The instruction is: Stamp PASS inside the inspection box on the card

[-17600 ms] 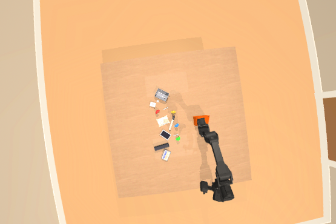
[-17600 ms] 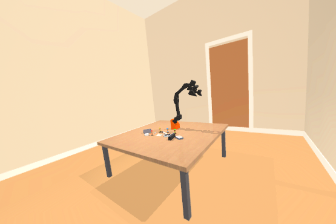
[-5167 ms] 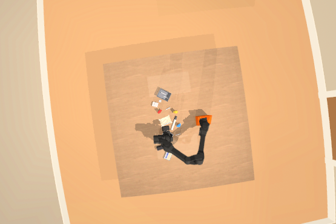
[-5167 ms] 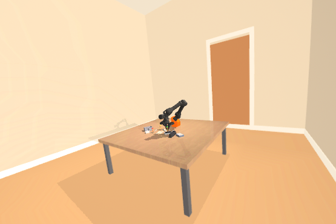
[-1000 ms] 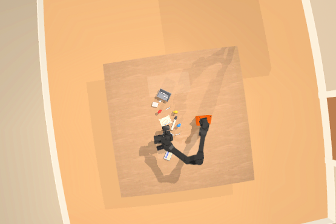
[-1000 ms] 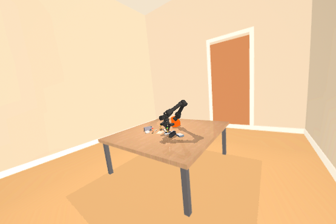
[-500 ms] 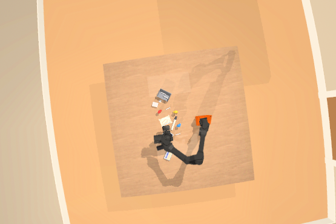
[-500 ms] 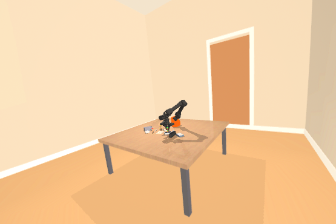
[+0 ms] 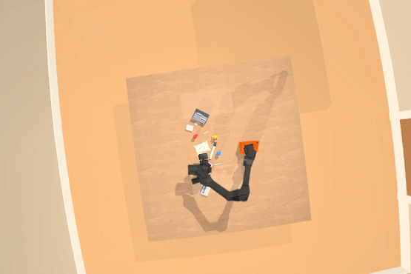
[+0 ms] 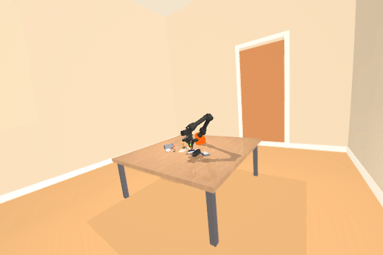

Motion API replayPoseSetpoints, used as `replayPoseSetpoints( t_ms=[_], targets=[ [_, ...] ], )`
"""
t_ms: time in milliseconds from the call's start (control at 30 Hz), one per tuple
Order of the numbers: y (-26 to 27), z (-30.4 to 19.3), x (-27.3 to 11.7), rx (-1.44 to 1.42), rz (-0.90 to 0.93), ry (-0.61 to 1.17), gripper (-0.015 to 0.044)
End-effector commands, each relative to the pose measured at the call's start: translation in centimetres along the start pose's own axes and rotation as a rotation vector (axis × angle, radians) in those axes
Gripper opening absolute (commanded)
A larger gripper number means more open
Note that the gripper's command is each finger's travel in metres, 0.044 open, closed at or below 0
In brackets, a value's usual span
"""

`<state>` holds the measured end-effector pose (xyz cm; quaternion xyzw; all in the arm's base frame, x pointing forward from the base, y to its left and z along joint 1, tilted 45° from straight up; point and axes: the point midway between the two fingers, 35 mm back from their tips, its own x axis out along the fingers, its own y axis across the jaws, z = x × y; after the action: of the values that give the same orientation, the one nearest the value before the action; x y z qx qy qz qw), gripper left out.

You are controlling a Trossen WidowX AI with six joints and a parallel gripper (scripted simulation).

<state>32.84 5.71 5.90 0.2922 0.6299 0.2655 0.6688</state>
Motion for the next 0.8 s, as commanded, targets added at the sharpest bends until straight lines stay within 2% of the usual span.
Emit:
replayPoseSetpoints(
  t_ms=[0,767],
  targets=[
    [0.1,0.2,-0.8,-0.009,-0.004,-0.006,0.0],
    [0.1,0.1,-4.2,-0.01,-0.004,-0.006,0.0]
  ],
)
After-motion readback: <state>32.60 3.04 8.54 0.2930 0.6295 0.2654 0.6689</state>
